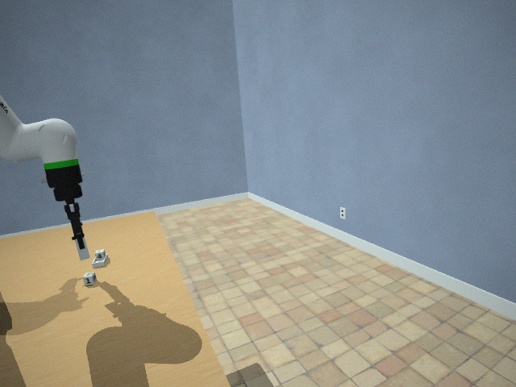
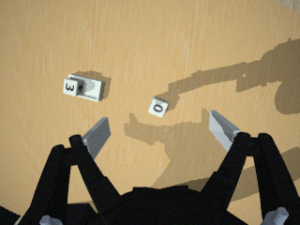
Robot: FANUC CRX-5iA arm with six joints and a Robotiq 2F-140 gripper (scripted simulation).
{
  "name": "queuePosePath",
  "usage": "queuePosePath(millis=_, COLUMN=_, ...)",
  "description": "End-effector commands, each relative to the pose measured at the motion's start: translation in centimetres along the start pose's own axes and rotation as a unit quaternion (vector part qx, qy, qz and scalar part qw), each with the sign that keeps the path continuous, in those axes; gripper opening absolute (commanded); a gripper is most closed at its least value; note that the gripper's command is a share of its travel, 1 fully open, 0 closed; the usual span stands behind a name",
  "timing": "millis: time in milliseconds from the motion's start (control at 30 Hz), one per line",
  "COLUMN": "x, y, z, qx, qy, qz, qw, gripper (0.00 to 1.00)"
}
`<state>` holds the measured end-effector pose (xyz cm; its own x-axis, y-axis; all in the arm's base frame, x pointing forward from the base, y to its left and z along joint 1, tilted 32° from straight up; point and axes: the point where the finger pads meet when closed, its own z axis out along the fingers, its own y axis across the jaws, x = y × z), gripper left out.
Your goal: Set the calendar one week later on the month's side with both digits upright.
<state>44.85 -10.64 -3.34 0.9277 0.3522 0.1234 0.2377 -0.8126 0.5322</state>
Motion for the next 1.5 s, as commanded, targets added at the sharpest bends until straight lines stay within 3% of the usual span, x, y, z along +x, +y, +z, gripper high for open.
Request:
queuePosePath(millis=0, x=0.0, y=-0.01, z=-0.06, qx=0.009, qy=-0.008, qz=-0.084, qw=0.996, gripper=1.0)
queuePosePath(millis=333, x=-0.01, y=-0.03, z=-0.14, qx=0.01, qy=-0.006, qz=-0.218, qw=0.976, gripper=1.0)
queuePosePath(millis=667, x=-0.01, y=-0.05, z=-0.23, qx=0.011, qy=-0.004, qz=-0.39, qw=0.921, gripper=1.0)
queuePosePath(millis=733, x=-0.02, y=-0.05, z=-0.26, qx=0.011, qy=-0.004, qz=-0.433, qw=0.901, gripper=1.0)
queuePosePath(millis=800, x=-0.02, y=-0.05, z=-0.27, qx=0.011, qy=-0.003, qz=-0.458, qw=0.889, gripper=1.0)
queuePosePath(millis=867, x=-0.02, y=-0.05, z=-0.27, qx=0.011, qy=-0.003, qz=-0.458, qw=0.889, gripper=1.0)
queuePosePath(millis=1000, x=-0.02, y=-0.06, z=-0.3, qx=0.012, qy=-0.003, qz=-0.512, qw=0.859, gripper=1.0)
queuePosePath(millis=1233, x=-0.02, y=-0.07, z=-0.32, qx=0.012, qy=-0.002, qz=-0.533, qw=0.846, gripper=1.0)
queuePosePath(millis=1267, x=-0.02, y=-0.07, z=-0.32, qx=0.012, qy=-0.002, qz=-0.533, qw=0.846, gripper=0.28)
queuePosePath(millis=1467, x=-0.02, y=-0.07, z=-0.32, qx=0.012, qy=-0.002, qz=-0.533, qw=0.846, gripper=0.28)
